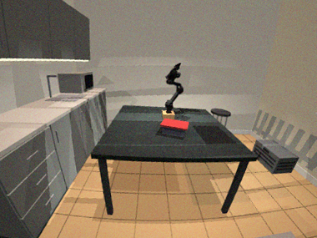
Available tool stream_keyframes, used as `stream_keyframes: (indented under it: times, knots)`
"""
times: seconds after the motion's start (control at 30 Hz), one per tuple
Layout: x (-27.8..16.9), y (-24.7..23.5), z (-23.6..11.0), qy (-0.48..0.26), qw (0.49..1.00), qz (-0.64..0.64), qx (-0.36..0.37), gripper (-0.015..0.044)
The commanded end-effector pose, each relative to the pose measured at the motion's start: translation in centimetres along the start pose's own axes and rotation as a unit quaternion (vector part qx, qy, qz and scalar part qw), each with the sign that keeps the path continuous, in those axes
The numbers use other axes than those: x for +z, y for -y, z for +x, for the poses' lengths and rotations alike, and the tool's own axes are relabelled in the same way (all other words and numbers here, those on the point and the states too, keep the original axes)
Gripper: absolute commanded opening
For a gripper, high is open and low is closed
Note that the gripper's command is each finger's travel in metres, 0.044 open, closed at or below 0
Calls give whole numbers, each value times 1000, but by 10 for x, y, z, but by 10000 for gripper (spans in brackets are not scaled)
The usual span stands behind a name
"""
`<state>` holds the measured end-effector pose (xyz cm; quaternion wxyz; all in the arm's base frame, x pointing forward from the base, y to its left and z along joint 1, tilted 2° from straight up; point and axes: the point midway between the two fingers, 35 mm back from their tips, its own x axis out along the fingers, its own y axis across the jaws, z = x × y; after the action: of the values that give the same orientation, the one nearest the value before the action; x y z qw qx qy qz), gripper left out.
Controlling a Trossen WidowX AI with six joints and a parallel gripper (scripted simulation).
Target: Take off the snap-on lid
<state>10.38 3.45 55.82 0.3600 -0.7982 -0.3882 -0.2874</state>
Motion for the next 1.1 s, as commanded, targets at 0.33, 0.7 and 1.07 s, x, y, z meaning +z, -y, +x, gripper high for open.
stream_keyframes:
  times: [0.33,0.7,1.07]
  knots:
    - [-32,-107,-3,-172,796,580,25,235]
    - [35,-224,-20,-340,341,875,60,235]
    - [149,-290,-75,-544,-88,834,30,235]
